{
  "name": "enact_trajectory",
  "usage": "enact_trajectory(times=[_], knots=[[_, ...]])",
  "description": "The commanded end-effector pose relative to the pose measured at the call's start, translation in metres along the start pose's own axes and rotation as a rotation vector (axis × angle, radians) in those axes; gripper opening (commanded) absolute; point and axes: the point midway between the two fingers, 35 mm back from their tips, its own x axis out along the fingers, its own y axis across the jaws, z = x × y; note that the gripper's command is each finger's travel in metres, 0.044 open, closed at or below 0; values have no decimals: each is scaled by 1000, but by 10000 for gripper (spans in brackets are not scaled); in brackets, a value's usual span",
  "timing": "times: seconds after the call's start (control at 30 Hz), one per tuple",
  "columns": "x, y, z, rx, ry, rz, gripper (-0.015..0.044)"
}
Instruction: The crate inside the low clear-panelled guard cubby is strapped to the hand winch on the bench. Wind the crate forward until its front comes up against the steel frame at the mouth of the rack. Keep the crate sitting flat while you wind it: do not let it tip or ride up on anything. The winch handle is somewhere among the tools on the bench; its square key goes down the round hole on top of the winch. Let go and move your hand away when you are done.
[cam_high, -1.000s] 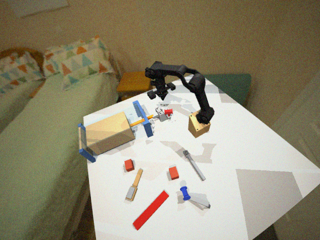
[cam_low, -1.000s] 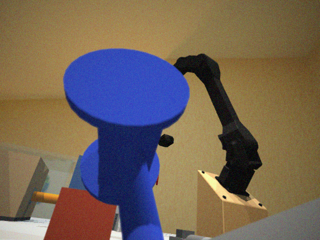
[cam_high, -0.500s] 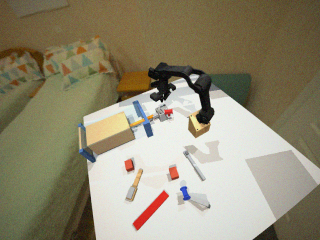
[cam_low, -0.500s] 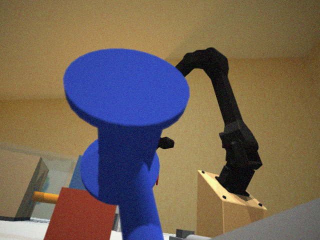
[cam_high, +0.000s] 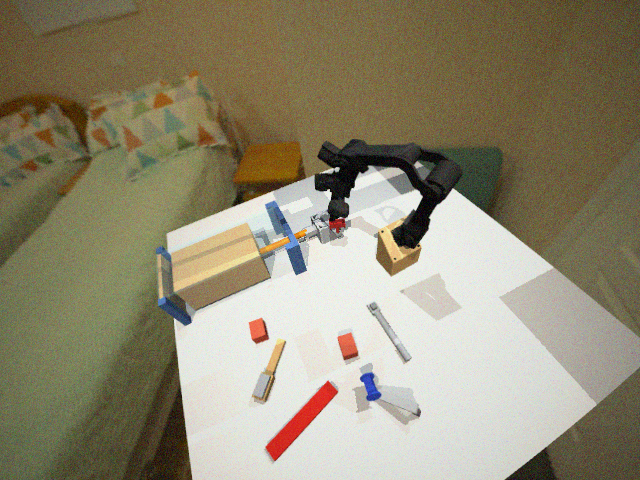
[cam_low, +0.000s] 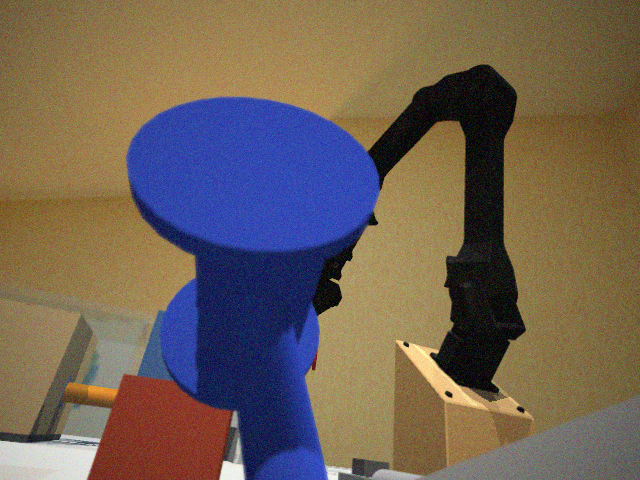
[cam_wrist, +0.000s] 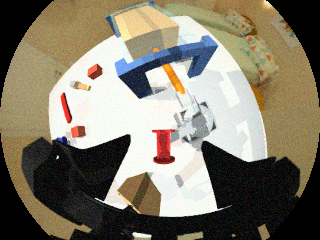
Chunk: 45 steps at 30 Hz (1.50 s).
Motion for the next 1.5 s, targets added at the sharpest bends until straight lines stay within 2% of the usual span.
enact_trajectory(times=[0.0, 0.3, 1.47], knots=[[1, 4, -3, -85, -33, 6, 440], [4, 3, -4, -86, -33, 6, 440], [57, 2, -25, -110, -38, 20, 440]])
